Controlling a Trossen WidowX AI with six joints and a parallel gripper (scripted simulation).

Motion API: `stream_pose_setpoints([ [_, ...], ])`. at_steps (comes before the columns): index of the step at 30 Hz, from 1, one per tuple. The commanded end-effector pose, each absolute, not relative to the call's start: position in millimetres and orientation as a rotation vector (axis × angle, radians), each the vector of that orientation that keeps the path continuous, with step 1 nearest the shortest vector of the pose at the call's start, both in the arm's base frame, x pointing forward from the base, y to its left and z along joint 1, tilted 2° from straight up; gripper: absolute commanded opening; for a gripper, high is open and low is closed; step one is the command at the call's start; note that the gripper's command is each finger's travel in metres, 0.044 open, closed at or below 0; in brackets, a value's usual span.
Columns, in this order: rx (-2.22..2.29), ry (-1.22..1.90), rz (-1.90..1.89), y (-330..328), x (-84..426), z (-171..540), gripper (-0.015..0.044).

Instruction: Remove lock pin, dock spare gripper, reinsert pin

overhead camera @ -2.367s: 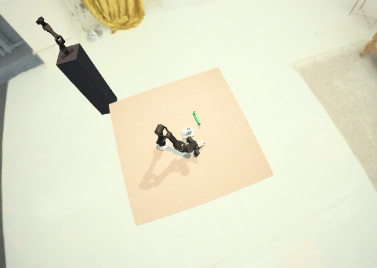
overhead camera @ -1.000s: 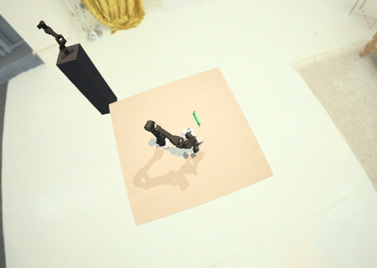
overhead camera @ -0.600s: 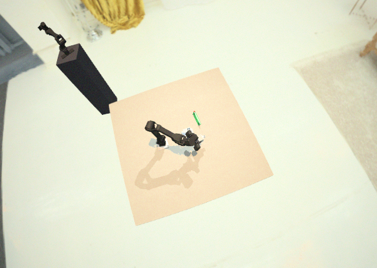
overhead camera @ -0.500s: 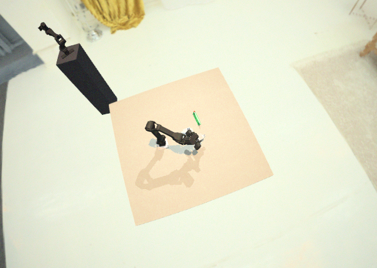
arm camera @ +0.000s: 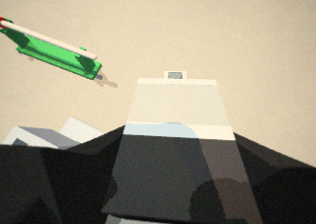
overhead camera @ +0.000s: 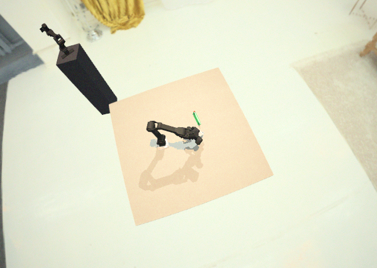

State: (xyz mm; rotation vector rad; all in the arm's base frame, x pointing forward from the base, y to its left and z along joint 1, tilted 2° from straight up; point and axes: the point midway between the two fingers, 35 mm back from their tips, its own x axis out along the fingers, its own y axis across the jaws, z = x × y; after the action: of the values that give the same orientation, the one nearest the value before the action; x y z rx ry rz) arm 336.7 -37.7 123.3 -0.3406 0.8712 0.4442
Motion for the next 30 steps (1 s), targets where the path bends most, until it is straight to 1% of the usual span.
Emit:
stream_pose_setpoints([
  [1, -0.39, 0.889, 0.46, -31.4, 338.9, 129.3, 0.0],
  [30, -0.862, 1.143, 0.653, 25.5, 316.0, 151.6, 0.0],
])
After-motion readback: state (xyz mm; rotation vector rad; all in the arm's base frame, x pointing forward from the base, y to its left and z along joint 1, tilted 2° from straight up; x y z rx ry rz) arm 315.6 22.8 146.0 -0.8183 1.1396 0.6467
